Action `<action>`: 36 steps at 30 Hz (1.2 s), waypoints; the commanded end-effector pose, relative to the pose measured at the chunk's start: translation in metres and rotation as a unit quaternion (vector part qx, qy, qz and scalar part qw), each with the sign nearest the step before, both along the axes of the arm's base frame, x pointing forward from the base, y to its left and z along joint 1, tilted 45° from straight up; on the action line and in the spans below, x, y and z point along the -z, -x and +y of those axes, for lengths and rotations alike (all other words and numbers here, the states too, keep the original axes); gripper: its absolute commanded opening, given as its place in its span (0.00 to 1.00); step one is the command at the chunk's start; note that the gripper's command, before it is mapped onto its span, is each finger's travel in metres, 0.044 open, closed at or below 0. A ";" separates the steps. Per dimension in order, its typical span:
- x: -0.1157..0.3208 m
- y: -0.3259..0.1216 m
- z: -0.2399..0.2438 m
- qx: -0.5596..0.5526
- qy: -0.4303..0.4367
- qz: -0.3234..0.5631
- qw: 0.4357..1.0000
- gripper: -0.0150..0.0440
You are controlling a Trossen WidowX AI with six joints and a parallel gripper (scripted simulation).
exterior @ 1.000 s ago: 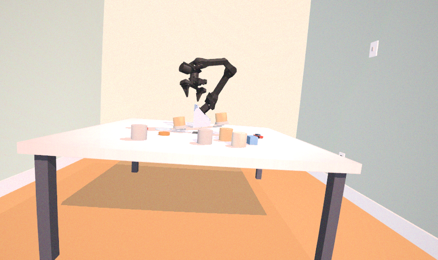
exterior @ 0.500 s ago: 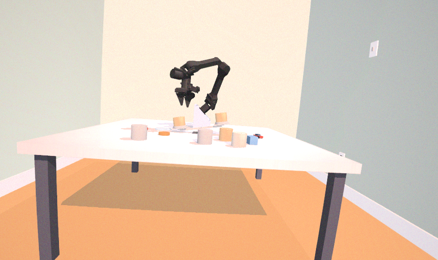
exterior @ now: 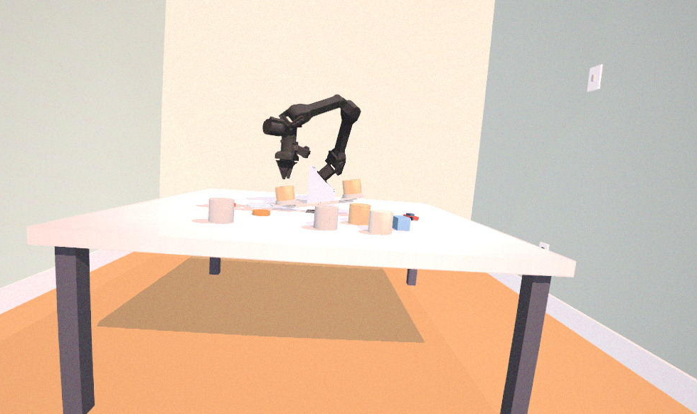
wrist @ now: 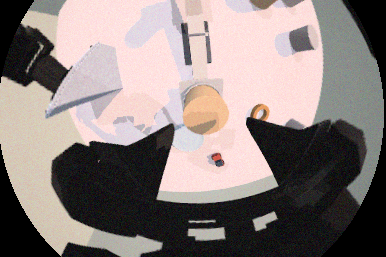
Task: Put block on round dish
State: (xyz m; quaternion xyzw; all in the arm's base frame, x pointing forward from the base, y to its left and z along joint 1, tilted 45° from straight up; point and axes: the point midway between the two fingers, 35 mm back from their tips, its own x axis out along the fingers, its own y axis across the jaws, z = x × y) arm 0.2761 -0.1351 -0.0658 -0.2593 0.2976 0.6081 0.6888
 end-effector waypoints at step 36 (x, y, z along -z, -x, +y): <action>0.045 -0.003 0.043 -0.003 -0.005 0.005 1.000 1.00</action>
